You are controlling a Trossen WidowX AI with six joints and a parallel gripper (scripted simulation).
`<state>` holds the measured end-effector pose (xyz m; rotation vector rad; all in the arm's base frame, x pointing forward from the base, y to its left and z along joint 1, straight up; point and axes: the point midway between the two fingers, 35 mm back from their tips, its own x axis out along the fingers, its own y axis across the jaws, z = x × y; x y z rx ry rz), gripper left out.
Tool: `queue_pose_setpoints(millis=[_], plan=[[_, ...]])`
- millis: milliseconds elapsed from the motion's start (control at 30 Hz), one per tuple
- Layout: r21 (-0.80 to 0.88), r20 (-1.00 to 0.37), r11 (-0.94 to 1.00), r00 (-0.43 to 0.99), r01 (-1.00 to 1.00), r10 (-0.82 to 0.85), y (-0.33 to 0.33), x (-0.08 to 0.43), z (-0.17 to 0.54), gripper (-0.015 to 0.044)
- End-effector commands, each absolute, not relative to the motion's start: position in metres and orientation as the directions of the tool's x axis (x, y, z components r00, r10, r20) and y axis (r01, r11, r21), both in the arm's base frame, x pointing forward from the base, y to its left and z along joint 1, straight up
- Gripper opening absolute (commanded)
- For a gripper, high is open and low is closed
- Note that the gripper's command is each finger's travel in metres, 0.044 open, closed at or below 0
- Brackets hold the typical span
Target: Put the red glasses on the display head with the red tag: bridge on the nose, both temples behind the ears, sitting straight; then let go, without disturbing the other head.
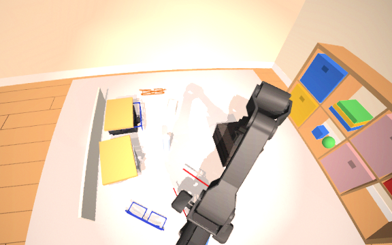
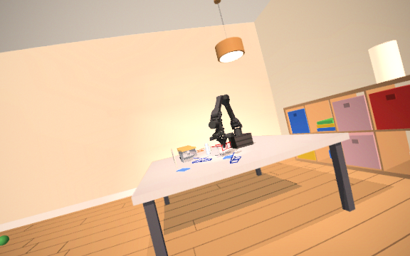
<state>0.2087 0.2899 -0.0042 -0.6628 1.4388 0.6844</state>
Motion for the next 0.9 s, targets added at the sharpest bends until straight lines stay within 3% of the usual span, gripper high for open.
queue_pose_setpoints(millis=[0, 867], plan=[[0.003, -1.0, 0.649, 0.014, -0.761, 0.02, 0.289, 0.205, -0.005, 0.0], [0.003, -1.0, 0.649, 0.012, -0.761, 0.02, 0.282, 0.191, -0.006, 0.0]])
